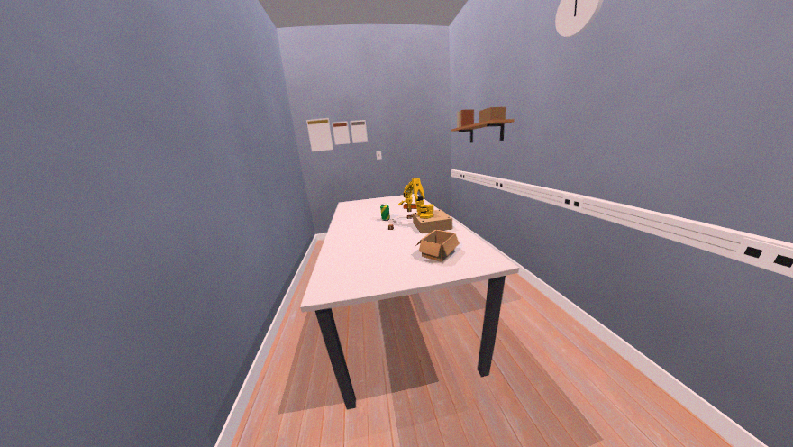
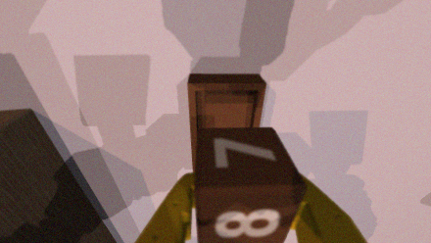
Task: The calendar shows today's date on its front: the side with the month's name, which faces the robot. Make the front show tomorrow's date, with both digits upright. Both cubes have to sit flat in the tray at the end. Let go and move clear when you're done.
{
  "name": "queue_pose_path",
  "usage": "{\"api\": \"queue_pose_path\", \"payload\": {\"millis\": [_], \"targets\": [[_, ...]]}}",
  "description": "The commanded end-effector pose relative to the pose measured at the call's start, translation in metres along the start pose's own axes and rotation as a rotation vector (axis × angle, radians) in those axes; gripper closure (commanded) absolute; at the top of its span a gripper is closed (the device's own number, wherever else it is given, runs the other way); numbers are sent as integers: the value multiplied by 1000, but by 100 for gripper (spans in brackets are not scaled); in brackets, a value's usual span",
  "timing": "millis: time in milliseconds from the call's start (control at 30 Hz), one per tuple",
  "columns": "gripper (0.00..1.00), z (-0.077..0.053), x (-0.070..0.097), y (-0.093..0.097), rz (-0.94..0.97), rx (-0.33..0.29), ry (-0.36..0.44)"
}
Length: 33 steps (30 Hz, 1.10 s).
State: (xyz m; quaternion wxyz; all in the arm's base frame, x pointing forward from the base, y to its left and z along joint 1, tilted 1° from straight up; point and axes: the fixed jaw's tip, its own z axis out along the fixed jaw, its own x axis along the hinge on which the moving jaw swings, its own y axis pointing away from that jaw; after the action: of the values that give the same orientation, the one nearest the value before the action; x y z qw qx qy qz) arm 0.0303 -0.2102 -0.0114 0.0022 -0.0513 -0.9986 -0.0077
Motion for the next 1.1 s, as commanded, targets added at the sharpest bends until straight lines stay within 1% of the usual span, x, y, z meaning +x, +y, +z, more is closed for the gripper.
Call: {"api": "queue_pose_path", "payload": {"millis": [0,200,467,733,1067], "targets": [[100,0,2,-1,0,-4,-1],[100,1,2,-1,0,-4,-1],[100,6,2,-1,1,-4,-1],[100,6,2,-1,1,-4,-1],[100,12,2,-1,1,-4,-1]]}}
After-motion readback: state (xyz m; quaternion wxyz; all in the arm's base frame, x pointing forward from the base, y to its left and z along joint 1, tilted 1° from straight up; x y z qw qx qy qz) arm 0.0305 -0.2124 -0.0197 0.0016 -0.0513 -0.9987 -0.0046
